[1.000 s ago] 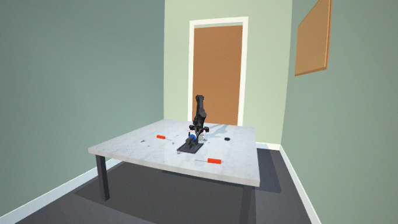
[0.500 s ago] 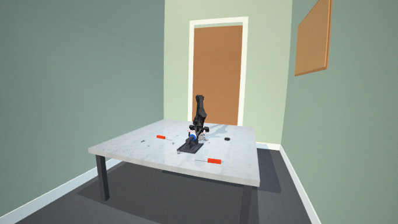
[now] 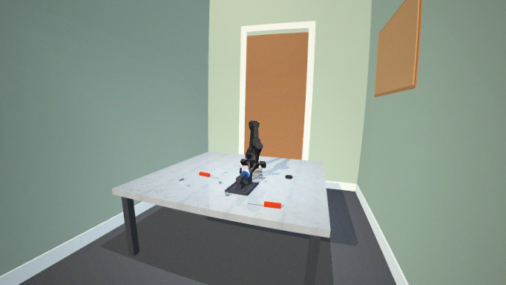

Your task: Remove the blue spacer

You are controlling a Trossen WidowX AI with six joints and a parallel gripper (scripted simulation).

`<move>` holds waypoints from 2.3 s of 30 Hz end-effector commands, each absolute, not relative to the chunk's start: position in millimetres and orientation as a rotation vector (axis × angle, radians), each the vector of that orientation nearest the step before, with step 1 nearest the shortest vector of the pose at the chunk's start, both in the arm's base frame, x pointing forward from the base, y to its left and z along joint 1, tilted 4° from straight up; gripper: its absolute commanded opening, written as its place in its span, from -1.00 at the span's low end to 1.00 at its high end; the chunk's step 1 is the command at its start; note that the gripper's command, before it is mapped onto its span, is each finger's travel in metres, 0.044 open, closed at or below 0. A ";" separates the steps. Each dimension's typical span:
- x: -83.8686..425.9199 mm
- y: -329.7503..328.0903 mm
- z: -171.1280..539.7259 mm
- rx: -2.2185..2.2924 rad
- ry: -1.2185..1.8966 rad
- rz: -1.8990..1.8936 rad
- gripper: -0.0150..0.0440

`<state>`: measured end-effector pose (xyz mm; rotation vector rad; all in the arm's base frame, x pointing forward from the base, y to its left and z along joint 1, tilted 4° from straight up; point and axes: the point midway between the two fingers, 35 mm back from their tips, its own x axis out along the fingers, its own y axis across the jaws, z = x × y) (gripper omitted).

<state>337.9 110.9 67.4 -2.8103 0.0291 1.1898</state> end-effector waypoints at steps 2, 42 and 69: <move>336.9 110.8 67.5 -2.806 0.033 1.188 -0.49; 332.8 111.0 67.5 -2.806 0.033 1.189 -0.49; 330.0 111.2 67.5 -2.806 0.033 1.189 -0.49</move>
